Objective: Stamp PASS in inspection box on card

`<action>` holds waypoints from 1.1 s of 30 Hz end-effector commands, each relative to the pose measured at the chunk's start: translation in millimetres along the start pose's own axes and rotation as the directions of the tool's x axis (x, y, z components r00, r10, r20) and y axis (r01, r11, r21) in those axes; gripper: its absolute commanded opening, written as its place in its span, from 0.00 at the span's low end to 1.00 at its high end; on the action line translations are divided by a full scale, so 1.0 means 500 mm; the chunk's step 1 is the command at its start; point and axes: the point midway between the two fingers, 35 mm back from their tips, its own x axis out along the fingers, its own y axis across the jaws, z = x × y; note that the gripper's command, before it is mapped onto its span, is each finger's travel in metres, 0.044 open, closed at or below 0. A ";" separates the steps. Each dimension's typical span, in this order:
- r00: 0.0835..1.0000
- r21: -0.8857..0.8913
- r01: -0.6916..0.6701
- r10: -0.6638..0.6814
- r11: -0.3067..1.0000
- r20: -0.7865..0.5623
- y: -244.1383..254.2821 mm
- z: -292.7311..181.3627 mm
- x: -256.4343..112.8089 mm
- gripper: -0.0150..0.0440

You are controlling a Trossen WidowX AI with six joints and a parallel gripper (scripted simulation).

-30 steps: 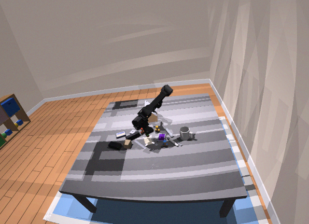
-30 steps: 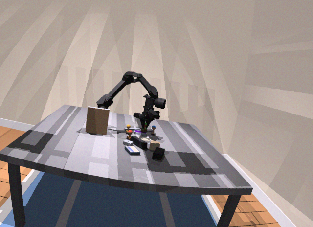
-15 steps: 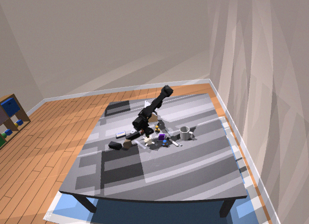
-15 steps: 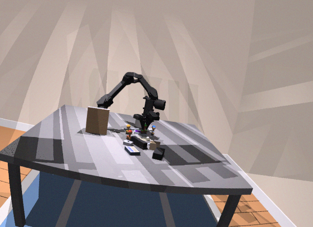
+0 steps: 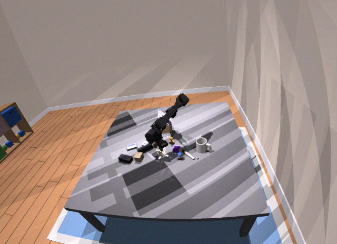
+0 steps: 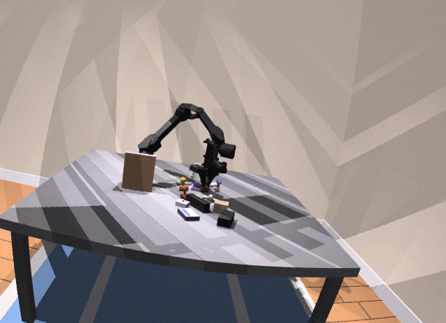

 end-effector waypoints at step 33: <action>1.000 0.007 -0.005 0.005 1.000 -0.006 -0.001 -0.006 0.047 0.25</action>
